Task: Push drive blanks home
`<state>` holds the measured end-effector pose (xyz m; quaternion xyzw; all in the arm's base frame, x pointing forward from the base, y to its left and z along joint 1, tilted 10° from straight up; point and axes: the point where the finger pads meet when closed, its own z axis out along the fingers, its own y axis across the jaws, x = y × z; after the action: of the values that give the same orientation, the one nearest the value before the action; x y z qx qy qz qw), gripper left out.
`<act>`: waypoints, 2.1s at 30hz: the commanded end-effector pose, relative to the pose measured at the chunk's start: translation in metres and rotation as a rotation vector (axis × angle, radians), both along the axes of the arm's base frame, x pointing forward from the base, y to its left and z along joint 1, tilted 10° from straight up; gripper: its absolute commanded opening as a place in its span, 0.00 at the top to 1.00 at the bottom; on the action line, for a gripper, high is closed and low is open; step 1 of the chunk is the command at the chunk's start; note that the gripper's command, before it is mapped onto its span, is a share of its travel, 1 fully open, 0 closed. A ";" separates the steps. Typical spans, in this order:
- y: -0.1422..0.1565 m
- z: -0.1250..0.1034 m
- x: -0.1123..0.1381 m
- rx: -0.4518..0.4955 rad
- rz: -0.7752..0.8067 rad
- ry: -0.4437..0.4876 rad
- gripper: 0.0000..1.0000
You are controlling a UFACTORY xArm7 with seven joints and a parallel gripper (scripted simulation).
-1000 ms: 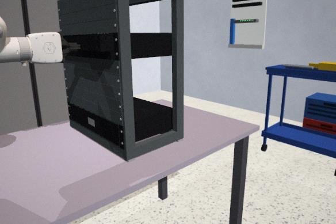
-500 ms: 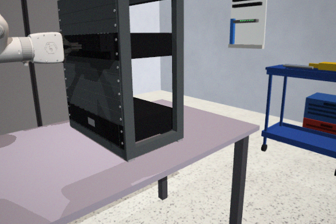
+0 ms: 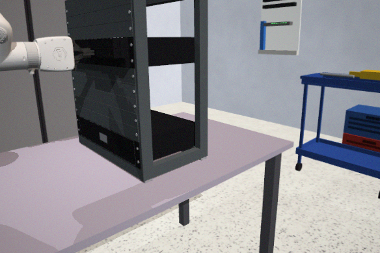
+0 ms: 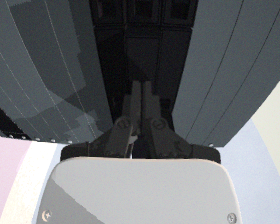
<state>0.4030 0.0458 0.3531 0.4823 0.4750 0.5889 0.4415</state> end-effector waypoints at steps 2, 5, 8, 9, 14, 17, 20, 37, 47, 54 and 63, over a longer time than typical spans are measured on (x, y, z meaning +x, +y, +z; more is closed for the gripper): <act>0.000 0.002 0.004 0.000 -0.001 -0.003 1.00; 0.001 0.002 0.009 0.000 -0.001 -0.003 1.00; 0.001 0.002 0.010 0.000 -0.001 -0.003 1.00; 0.001 0.002 0.010 0.000 -0.001 -0.003 1.00; 0.001 0.002 0.010 0.000 -0.001 -0.003 1.00; 0.001 0.002 0.010 0.000 -0.001 -0.003 1.00; 0.001 0.003 0.011 0.000 -0.001 -0.003 1.00; 0.001 0.003 0.014 0.000 -0.001 -0.003 1.00; 0.002 0.003 0.016 0.000 -0.001 -0.003 1.00; 0.002 0.003 0.017 0.000 -0.001 -0.003 1.00; 0.002 0.003 0.019 0.000 -0.001 -0.003 1.00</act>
<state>0.4215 0.0482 0.3547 0.4822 0.4751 0.5889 0.4416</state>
